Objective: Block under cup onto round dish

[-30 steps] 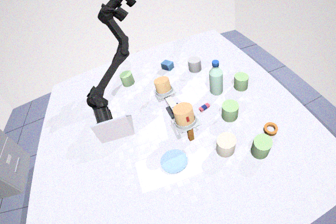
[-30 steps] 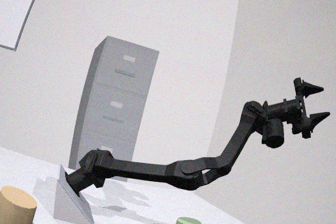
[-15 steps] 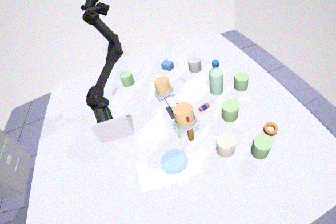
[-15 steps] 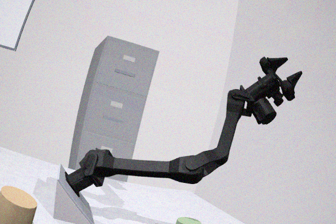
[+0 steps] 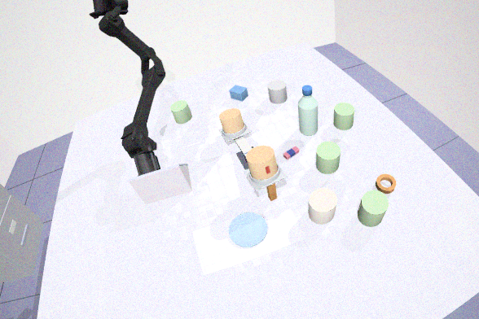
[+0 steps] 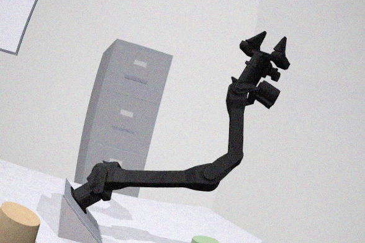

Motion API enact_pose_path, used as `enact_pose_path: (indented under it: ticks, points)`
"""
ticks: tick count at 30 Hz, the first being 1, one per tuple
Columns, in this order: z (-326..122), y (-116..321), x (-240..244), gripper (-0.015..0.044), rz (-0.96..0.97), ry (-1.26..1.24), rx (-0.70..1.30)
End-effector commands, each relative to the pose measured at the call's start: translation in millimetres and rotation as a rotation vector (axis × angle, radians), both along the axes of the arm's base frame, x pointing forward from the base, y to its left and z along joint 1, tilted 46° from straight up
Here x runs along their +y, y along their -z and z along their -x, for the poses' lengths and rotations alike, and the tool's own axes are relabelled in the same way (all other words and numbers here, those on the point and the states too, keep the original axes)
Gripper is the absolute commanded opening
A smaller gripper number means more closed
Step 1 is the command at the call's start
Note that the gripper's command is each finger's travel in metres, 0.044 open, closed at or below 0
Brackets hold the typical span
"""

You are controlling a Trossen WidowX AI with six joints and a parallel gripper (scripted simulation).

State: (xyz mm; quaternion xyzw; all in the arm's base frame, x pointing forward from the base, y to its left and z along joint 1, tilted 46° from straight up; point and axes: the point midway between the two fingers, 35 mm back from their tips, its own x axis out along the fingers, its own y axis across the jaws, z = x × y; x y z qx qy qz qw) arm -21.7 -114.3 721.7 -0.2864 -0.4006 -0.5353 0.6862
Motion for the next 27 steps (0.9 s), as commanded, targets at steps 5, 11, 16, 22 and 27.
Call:
enact_pose_path:
  ticks: [5,11,16,22,27]
  points:
    - [37.8,39.8,-71.1,0.044,-0.216,0.026,-0.049]
    - [52.6,80.6,-124.1,0.044,-0.39,0.026,-0.054]
    - [55.7,120.1,-164.9,0.044,-0.538,0.012,-0.035]
    - [48.9,172.7,-207.9,0.044,-0.718,-0.024,0.017]
    - [35.5,219.6,-236.9,0.044,-0.862,-0.072,0.08]
